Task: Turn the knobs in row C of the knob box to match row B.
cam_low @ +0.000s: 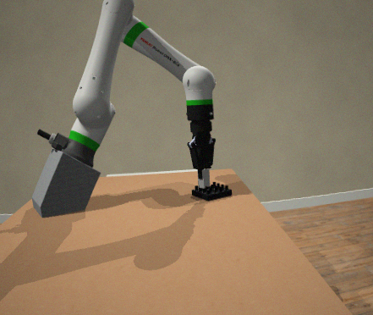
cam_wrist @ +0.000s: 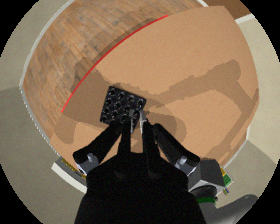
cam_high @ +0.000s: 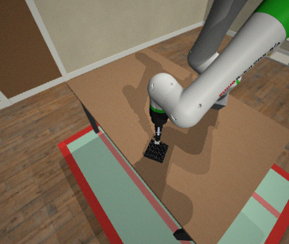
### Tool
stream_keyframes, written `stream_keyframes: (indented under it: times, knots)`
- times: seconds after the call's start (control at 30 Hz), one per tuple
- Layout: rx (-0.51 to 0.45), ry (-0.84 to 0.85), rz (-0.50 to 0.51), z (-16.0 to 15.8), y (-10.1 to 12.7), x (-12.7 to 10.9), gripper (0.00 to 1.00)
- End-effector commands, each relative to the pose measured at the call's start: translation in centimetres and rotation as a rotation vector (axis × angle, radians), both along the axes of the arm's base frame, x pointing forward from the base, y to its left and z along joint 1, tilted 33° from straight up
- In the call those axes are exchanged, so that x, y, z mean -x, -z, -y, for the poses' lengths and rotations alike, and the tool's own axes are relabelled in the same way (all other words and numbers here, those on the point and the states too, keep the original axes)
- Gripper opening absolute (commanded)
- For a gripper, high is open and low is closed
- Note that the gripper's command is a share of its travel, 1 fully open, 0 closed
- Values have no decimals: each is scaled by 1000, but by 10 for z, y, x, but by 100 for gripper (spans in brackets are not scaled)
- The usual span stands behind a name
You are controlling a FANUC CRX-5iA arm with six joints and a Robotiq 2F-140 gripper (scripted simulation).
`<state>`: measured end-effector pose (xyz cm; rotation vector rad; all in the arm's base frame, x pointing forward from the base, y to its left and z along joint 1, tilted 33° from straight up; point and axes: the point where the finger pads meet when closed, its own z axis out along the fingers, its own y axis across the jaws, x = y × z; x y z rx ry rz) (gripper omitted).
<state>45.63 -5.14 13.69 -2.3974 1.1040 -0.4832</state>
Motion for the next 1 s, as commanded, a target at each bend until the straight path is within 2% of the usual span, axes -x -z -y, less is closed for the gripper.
stream_keyframes:
  times: [0.0, 0.97]
  knots:
    - [0, 0, 0, 0, 0, 0, 12]
    - [0, 0, 0, -2, 6, -4, 12]
